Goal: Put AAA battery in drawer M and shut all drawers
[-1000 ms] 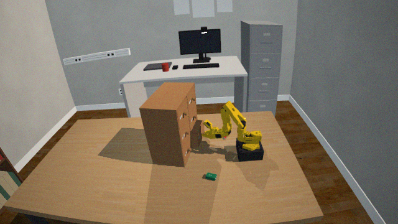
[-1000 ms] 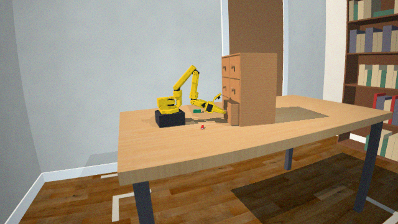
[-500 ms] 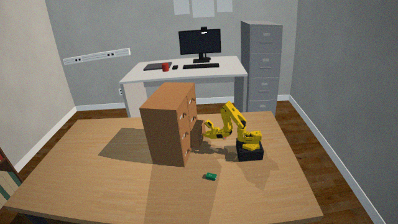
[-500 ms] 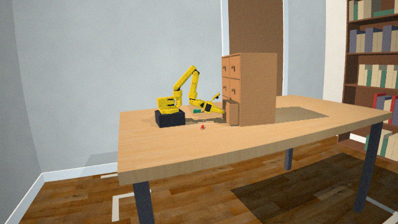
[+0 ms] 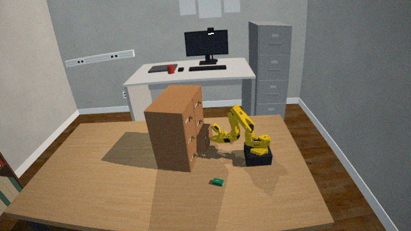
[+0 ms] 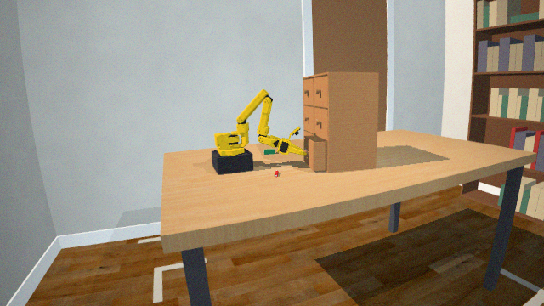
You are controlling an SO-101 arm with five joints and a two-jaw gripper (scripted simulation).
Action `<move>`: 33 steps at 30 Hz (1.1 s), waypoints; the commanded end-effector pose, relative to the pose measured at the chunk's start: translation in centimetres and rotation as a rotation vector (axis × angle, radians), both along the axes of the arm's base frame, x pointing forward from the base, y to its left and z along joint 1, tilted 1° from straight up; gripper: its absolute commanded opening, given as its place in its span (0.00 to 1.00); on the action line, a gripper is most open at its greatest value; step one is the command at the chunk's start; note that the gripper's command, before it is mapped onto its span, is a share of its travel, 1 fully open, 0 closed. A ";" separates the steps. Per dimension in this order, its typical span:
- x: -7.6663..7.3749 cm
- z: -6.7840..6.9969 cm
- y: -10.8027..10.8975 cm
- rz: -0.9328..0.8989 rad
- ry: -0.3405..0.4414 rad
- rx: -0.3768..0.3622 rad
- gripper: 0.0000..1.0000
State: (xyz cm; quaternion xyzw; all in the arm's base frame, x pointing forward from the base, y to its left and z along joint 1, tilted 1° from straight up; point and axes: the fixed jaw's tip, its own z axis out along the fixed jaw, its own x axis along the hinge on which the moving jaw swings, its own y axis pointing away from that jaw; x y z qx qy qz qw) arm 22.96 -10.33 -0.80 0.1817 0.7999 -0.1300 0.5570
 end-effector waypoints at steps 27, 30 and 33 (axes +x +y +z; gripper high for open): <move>-1.2 -0.1 0.1 -0.018 0.004 0.004 0.00; -1.2 -0.1 0.1 -0.018 0.004 0.004 0.00; -1.2 -0.1 0.1 -0.018 0.004 0.004 0.00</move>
